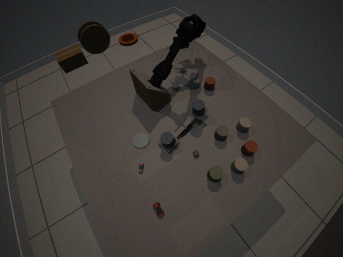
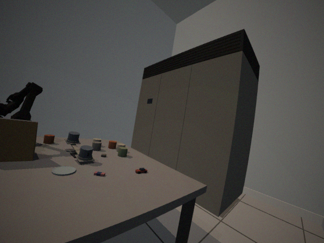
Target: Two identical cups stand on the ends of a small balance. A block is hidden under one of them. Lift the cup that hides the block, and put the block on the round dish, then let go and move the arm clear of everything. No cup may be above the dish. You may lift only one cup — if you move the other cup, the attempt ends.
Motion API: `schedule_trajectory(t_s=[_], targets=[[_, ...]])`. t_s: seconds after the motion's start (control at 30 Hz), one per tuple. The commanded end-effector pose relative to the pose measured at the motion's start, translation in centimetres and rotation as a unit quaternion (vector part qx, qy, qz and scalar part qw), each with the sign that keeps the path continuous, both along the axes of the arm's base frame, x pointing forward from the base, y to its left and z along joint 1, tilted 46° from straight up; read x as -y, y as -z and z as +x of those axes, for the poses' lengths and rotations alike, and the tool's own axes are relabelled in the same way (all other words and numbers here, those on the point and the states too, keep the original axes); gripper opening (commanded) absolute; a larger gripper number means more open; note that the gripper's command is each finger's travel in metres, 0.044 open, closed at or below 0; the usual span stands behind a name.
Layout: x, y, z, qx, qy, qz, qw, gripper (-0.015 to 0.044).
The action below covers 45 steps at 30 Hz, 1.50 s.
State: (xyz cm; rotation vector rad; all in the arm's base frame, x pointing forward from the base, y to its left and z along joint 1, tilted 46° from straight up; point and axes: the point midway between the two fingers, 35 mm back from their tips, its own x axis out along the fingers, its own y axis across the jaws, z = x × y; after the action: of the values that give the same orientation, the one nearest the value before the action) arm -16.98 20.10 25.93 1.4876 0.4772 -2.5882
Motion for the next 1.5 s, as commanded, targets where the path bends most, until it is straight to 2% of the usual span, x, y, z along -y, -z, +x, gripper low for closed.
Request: schedule_trajectory(t_s=[0.0,0.03,0.57,0.77,1.1,1.47], targets=[[-0.1,0.0,0.1,0.000,0.002,0.000,1.000,0.0426],[-0.2,0.0,0.3,0.000,0.009,0.000,1.000,0.0440],[-4.8,1.6,7.5,-0.013,0.194,-0.025,0.981,0.0440],[-6.3,1.7,10.9,-0.026,0.266,-0.010,0.963,0.0440],[-7.9,1.5,17.4,-0.045,0.390,0.031,0.919,0.0440],[-7.7,0.9,25.4,-0.054,0.522,0.088,0.847,0.0440]])
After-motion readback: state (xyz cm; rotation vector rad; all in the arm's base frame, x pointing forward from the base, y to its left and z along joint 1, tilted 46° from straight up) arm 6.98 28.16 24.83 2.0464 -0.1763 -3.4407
